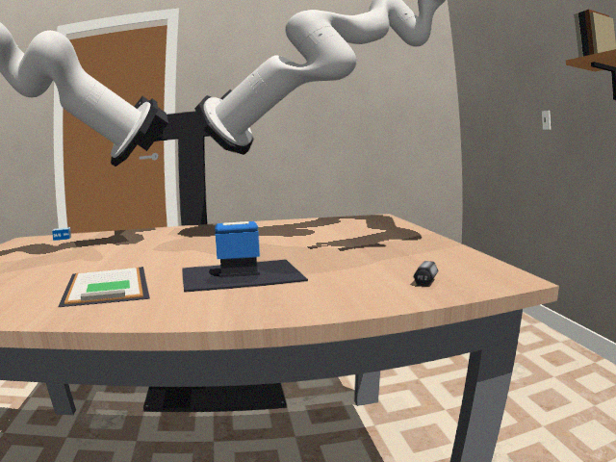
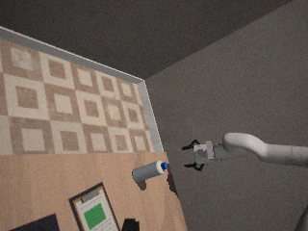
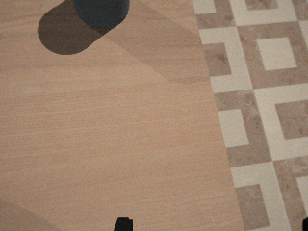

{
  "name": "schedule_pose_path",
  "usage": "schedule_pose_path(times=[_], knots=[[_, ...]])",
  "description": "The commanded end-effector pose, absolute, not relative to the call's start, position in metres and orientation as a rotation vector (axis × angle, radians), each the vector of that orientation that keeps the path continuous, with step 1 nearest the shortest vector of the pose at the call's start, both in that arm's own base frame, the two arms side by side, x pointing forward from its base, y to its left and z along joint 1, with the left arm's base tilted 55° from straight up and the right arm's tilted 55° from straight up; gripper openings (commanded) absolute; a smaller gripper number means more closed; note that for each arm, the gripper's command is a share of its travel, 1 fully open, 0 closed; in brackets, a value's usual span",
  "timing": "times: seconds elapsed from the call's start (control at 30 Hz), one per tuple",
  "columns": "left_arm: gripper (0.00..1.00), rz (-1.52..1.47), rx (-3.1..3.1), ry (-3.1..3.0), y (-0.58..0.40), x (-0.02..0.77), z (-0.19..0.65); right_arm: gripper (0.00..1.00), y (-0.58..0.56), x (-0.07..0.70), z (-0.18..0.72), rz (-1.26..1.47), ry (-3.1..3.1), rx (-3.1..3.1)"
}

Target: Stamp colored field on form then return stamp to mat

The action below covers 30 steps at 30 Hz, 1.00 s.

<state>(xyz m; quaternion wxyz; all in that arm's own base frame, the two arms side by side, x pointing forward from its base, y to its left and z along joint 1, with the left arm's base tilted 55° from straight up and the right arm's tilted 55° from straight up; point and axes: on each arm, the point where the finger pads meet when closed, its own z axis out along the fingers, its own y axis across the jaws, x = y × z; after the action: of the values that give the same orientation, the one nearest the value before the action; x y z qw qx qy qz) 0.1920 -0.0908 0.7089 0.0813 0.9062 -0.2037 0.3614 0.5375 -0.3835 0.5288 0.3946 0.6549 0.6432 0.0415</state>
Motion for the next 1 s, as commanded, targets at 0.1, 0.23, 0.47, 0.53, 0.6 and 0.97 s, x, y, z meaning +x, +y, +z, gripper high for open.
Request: schedule_pose_path(times=[0.1,0.23,0.47,0.53,0.6,0.97], knots=[[1.00,1.082,2.709,-0.606,-0.091,0.192,0.709,1.00,-0.383,0.538,0.530,0.106,1.630,1.660],[1.00,1.083,2.711,-0.601,-0.090,0.192,0.709,1.00,-0.383,0.538,0.530,0.106,1.630,1.660],[1.00,1.088,2.725,-0.571,-0.085,0.194,0.709,1.00,-0.383,0.538,0.530,0.106,1.630,1.660],[1.00,1.091,2.731,-0.556,-0.083,0.195,0.709,1.00,-0.383,0.538,0.530,0.106,1.630,1.660],[1.00,1.094,2.739,-0.538,-0.080,0.197,0.709,1.00,-0.383,0.538,0.530,0.106,1.630,1.660],[1.00,1.114,2.790,-0.414,-0.062,0.203,0.709,1.00,-0.383,0.538,0.530,0.106,1.630,1.660]])
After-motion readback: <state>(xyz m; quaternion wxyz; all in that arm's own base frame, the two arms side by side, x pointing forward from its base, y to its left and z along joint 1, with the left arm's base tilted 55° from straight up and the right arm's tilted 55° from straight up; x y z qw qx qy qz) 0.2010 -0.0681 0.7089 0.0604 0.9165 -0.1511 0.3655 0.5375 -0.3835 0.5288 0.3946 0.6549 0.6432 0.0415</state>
